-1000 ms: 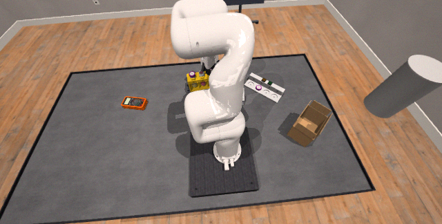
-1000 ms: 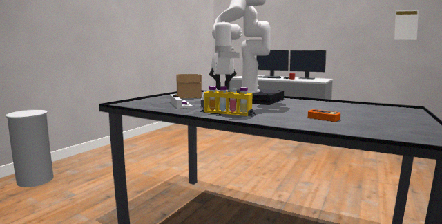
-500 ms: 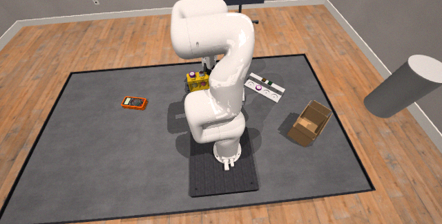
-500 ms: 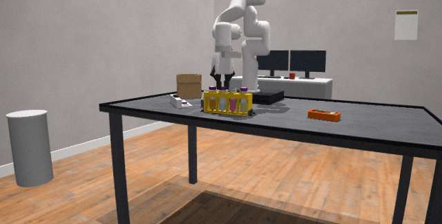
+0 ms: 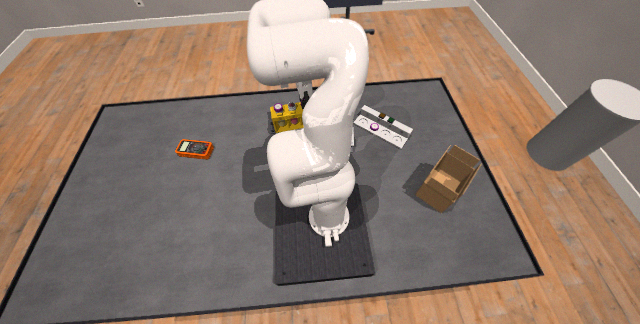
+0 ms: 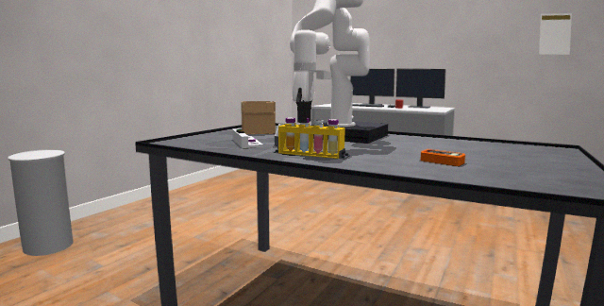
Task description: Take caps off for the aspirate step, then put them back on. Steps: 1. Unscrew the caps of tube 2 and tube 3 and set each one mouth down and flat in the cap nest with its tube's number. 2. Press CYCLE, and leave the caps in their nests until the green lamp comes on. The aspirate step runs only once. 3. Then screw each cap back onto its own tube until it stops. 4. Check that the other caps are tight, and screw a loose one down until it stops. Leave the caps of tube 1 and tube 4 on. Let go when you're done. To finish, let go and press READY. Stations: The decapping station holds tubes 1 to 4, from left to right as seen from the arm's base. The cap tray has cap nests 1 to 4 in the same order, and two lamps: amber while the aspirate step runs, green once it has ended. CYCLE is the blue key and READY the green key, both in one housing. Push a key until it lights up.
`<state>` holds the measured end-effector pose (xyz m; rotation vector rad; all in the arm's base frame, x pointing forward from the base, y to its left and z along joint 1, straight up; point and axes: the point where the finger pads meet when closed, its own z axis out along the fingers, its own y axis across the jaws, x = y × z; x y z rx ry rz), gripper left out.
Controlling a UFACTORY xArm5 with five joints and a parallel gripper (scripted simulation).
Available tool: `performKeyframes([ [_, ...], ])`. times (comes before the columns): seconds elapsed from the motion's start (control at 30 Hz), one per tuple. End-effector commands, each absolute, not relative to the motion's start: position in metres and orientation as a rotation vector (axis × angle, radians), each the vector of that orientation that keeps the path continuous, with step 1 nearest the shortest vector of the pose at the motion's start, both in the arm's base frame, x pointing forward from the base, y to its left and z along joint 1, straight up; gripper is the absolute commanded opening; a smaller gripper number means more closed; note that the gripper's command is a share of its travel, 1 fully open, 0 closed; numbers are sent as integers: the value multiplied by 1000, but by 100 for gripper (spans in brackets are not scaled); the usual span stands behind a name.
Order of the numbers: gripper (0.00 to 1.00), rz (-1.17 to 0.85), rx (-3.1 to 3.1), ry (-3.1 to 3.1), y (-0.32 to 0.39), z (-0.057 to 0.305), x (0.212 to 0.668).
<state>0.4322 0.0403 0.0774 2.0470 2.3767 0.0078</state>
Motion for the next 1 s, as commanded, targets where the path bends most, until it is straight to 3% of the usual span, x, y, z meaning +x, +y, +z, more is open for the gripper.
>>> performKeyframes([
  [0.0, 0, 17, 1787, 2578, 40, 79, 433],
  [0.4, 0, 15, 1093, 2938, 40, 79, 433],
  [0.6, 0, 14, 1062, 2949, 40, 79, 433],
  [0.63, 46, 14, 1062, 2949, 40, 79, 433],
  [0.97, 46, 14, 1062, 2949, 40, 79, 433],
])
